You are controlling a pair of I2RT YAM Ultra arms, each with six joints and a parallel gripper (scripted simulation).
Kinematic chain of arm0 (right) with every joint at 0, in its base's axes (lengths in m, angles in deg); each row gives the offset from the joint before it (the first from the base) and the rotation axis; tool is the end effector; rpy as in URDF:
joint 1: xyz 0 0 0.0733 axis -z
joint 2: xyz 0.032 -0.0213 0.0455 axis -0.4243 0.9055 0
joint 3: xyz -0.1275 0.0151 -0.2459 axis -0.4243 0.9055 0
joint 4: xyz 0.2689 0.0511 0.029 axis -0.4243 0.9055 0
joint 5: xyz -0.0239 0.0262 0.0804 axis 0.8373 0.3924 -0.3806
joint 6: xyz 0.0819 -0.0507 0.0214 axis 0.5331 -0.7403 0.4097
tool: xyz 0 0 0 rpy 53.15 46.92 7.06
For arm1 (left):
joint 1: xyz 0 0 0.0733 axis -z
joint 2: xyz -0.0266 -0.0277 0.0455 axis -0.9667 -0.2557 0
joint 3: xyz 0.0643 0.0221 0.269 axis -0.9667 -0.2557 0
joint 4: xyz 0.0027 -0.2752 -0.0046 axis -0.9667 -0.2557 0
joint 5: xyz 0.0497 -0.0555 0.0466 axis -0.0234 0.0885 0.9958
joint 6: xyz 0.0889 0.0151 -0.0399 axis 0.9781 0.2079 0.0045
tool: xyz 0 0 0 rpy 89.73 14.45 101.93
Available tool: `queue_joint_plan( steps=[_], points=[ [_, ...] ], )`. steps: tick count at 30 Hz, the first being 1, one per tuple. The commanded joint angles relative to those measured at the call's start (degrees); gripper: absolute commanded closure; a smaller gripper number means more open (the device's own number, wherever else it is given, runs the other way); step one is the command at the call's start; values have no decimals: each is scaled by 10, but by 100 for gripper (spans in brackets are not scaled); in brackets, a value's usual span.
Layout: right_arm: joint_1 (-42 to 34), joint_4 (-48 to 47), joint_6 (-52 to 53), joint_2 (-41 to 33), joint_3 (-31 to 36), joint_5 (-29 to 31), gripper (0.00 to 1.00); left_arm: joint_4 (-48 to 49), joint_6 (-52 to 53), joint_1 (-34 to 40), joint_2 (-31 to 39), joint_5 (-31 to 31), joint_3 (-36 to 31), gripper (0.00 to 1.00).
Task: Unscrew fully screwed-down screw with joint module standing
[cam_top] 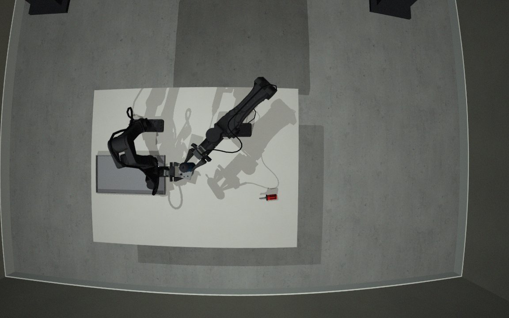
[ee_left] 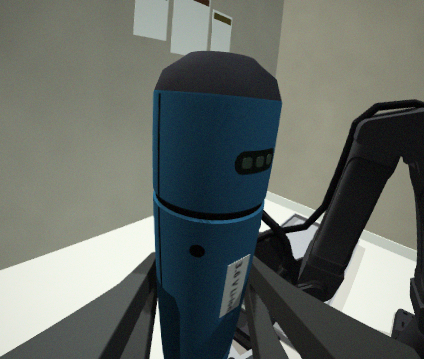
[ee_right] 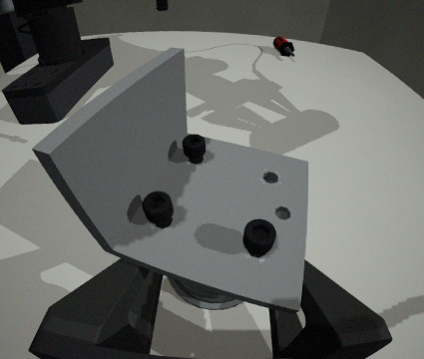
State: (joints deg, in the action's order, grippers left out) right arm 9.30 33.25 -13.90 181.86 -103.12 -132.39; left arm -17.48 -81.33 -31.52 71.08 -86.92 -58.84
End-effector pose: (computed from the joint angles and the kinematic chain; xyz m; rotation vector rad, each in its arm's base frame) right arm 0.2566 0.1607 0.0344 -1.4000 1.3924 1.0778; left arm 0.1355 -0.1272 0.2533 0.5857 1.4916 -0.5997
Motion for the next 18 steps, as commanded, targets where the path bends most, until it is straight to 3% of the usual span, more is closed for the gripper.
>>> queue_joint_plan(
  steps=[1, 18],
  points=[
    [-7, 1, -2, -8, 0, -9, 41, 42, 5, -3, 7, 2, 9, 58],
    [-7, 1, -2, -8, 0, -9, 41, 19, 5, -2, -1, 3, 38, 58]
  ],
)
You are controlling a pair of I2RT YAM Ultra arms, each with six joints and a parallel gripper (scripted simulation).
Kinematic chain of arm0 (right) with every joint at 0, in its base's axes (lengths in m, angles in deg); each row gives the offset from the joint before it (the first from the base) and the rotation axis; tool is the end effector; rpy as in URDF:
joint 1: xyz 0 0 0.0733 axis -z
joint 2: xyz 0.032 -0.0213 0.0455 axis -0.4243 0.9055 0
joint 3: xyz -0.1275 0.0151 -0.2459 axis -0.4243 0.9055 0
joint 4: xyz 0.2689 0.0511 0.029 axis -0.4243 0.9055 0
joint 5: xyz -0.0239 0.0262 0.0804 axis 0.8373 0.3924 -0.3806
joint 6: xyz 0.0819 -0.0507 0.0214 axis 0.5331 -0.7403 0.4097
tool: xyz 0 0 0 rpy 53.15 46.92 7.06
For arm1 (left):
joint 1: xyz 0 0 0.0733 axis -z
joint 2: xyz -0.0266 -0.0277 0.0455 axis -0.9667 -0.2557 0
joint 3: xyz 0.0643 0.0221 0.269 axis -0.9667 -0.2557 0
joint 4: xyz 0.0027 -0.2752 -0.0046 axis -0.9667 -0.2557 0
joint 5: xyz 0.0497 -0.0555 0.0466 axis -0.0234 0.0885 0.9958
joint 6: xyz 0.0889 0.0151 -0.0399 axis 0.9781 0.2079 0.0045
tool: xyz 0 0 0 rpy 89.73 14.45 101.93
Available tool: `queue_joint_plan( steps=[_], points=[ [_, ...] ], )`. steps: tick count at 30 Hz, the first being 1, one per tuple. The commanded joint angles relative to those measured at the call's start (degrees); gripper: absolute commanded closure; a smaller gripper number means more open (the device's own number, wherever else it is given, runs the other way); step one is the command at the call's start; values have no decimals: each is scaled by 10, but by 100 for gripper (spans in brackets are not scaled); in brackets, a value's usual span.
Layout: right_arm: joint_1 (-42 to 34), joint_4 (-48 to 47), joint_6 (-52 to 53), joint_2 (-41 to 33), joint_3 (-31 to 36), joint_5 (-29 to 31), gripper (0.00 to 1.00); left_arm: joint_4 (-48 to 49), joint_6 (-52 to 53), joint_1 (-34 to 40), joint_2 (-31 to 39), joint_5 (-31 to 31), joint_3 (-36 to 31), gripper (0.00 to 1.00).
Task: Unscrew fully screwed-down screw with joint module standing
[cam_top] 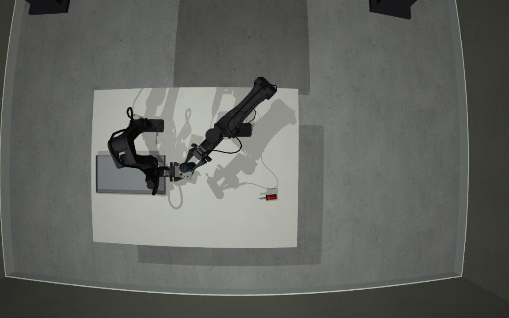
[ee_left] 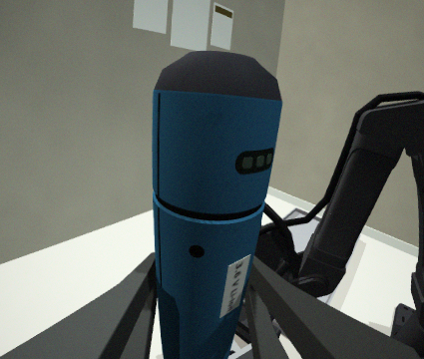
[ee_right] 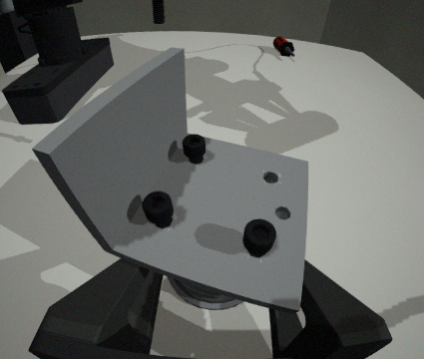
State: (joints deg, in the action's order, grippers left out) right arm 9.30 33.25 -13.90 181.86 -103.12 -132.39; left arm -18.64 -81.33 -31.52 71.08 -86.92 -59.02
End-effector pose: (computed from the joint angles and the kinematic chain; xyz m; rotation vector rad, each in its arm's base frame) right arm 0.2566 0.1607 0.0344 -1.4000 1.3924 1.0778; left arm 0.1355 -0.1273 0.2487 0.5944 1.5136 -0.5944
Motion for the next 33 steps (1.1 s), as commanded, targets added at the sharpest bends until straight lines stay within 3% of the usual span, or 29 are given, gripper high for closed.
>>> queue_joint_plan(
  steps=[1, 33],
  points=[
    [-7, 1, -2, -8, 0, -9, 41, 28, 5, -2, -1, 3, 42, 58],
    [-7, 1, -2, -8, 0, -9, 41, 13, 4, 0, -16, 3, 77, 58]
  ],
)
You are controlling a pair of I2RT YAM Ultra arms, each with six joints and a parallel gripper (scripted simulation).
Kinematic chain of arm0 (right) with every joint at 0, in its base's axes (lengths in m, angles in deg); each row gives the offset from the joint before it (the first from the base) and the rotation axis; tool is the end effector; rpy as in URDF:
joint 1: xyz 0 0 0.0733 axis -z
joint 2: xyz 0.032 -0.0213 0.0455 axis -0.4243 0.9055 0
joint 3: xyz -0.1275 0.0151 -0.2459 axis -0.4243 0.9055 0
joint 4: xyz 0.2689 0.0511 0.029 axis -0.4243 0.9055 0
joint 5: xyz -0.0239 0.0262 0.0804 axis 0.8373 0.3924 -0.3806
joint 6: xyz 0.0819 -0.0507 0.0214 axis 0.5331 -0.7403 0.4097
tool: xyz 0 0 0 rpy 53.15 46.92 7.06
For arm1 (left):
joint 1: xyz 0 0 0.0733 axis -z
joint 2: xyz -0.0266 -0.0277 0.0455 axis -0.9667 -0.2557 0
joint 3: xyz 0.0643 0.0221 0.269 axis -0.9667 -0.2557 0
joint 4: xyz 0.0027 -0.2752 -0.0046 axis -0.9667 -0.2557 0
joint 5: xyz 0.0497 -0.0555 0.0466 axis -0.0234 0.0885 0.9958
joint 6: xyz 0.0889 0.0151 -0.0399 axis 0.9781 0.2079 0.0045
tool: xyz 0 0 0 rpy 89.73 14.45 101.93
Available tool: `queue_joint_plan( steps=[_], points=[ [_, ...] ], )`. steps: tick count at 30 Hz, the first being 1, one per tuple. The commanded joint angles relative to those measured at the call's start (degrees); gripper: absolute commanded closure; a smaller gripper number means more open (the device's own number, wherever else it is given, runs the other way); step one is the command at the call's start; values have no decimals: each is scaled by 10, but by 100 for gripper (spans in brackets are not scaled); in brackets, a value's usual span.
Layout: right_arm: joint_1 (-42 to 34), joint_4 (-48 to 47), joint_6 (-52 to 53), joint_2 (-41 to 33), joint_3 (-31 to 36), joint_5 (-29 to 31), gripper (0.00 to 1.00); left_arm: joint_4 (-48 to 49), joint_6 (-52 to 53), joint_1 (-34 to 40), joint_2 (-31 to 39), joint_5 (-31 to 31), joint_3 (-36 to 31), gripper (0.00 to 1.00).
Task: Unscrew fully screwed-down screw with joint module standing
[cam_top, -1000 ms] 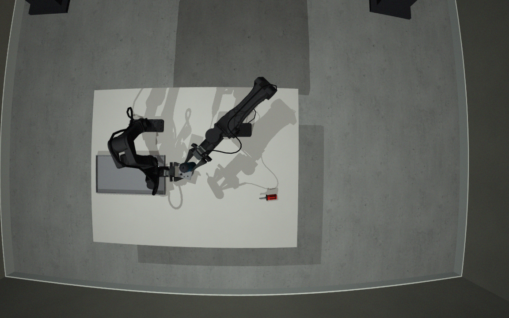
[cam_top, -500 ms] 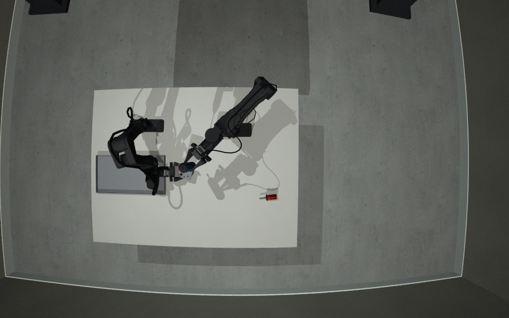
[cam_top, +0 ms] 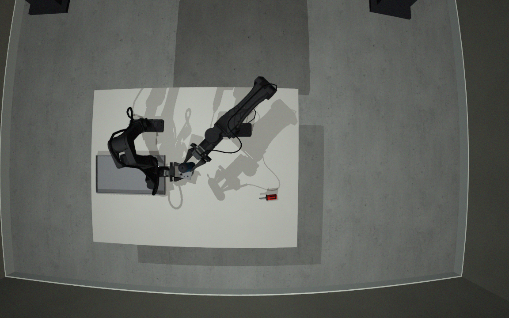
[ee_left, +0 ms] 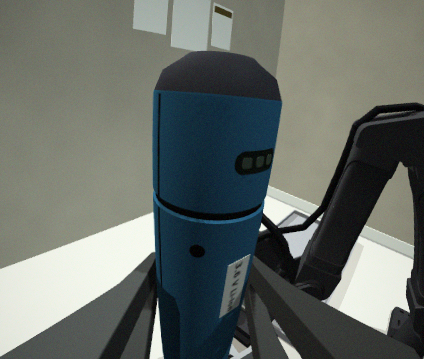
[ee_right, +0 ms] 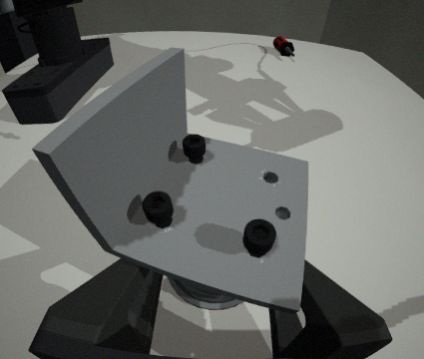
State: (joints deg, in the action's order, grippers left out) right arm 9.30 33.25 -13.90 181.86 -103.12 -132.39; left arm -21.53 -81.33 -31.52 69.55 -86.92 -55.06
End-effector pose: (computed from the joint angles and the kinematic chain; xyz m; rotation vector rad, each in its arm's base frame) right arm 0.2566 0.1607 0.0344 -1.4000 1.3924 1.0778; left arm 0.1354 -0.1272 0.2653 0.5974 1.5211 -0.5926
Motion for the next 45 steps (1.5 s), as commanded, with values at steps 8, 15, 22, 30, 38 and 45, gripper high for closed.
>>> queue_joint_plan(
  steps=[8, 15, 22, 30, 38, 45],
  points=[
    [-7, 1, -2, -8, 0, -9, 41, 44, 4, 0, -3, 4, 40, 58],
    [-7, 1, -2, -8, 0, -9, 41, 45, 4, 1, -3, 4, 42, 58],
    [-7, 1, -2, -8, 0, -9, 41, 46, 4, 2, -3, 4, 44, 58],
    [-7, 1, -2, -8, 0, -9, 41, 47, 4, 3, -3, 5, 45, 58],
    [-7, 1, -2, -8, 0, -9, 41, 49, 4, 4, -3, 5, 48, 58],
    [-7, 1, -2, -8, 0, -9, 41, 34, -10, -14, -16, 10, 52, 58]
  ],
)
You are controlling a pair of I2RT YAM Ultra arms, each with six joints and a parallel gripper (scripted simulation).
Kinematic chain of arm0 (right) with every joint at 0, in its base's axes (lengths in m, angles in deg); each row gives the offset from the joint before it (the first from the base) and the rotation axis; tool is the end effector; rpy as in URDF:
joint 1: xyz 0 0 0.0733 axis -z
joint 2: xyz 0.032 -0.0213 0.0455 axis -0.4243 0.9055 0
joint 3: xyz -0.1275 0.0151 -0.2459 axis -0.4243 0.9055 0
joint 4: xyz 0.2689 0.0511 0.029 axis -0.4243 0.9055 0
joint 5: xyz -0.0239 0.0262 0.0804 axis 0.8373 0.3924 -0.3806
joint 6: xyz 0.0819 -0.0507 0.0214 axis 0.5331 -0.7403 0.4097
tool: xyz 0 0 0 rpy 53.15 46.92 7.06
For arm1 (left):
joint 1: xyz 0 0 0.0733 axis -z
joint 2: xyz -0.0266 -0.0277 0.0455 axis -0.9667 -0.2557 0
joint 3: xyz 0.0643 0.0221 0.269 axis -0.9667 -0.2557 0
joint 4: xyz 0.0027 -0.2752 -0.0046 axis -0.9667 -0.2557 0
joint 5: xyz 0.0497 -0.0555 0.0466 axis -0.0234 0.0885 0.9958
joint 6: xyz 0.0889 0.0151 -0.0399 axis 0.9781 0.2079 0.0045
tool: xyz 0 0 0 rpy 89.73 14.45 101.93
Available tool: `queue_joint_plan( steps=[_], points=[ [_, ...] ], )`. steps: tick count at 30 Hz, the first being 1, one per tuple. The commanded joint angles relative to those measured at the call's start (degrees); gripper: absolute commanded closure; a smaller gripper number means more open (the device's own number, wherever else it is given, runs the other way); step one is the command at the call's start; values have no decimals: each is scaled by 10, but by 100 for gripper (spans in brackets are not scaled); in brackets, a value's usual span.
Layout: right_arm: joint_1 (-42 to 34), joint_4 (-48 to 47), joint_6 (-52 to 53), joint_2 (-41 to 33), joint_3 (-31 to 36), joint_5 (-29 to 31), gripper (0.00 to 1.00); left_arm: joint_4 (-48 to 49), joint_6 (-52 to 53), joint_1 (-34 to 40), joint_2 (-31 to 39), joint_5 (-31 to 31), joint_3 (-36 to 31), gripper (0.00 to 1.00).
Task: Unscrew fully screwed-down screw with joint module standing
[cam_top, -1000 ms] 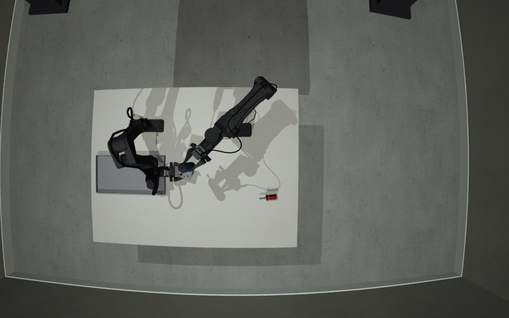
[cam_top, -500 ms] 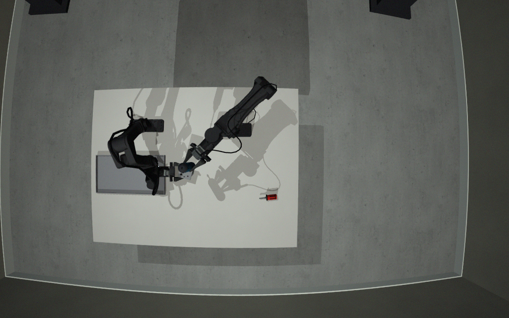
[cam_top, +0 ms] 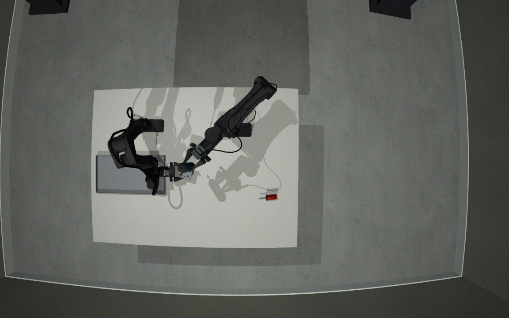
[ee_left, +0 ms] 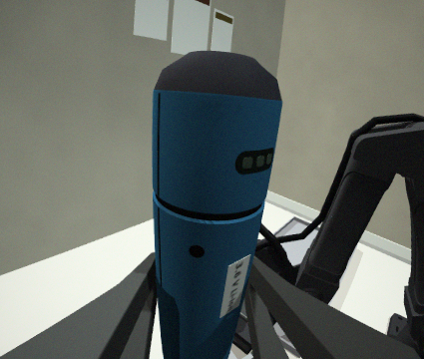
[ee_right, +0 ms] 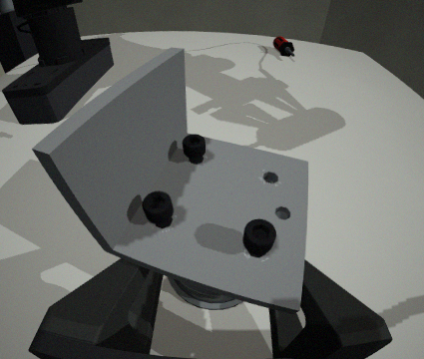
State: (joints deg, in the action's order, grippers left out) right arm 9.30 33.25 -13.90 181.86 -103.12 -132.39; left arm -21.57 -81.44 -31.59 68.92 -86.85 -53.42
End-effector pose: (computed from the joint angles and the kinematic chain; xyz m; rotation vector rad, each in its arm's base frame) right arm 0.2566 0.1607 0.0344 -1.4000 1.3924 1.0778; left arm 0.1356 -0.1269 0.2754 0.5878 1.5064 -0.5960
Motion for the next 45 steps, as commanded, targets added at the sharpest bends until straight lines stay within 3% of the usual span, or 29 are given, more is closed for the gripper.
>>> queue_joint_plan(
  steps=[1, 10, 15, 27, 45],
  points=[
    [-7, 1, -2, -8, 0, -9, 41, 26, -13, -19, -15, 11, 37, 58],
    [-7, 1, -2, -8, 0, -9, 41, -61, -41, -79, -67, 0, 52, 58],
    [-7, 1, -2, -8, 0, -9, 41, -53, -40, -82, -42, -4, 52, 58],
    [-7, 1, -2, -8, 0, -9, 41, -110, -79, -160, -126, 1, 92, 58],
    [-7, 1, -2, -8, 0, -9, 41, -165, -117, -241, -195, -1, 135, 58]
  ],
)
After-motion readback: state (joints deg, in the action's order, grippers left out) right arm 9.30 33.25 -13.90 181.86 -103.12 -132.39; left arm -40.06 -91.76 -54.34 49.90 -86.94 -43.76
